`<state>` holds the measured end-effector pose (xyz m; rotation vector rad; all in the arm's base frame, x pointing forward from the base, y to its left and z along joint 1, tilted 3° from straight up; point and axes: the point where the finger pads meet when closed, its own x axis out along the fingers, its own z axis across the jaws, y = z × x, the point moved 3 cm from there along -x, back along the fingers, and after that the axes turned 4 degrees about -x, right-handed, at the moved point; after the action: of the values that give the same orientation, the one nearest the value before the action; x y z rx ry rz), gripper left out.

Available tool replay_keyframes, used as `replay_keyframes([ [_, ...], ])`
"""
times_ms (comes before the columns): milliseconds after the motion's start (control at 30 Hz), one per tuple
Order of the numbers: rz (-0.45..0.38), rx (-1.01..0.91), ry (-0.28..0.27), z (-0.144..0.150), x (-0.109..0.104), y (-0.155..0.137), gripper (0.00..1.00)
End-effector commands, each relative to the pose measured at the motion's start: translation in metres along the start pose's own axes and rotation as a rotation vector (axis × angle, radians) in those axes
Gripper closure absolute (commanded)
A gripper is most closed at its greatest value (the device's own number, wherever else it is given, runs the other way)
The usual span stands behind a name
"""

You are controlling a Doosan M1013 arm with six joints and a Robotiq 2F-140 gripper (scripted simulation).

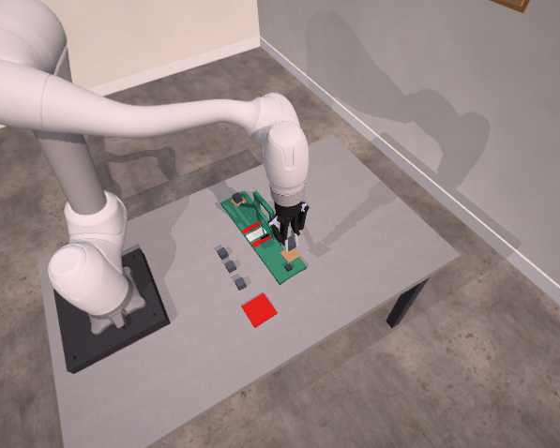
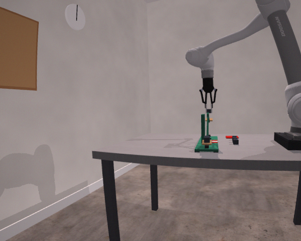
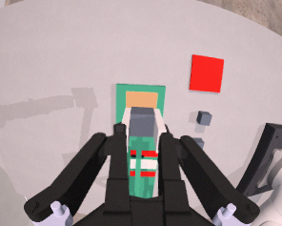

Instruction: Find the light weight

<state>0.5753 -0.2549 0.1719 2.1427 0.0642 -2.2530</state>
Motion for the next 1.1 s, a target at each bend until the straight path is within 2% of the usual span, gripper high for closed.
replay_keyframes([
  [0,0.0,0.0,0.0,0.0,0.003,0.0,0.76],
  [400,0.0,0.0,0.0,-0.001,0.033,0.0,0.76],
  [1067,0.0,0.0,0.0,-0.001,0.036,0.0,0.76],
])
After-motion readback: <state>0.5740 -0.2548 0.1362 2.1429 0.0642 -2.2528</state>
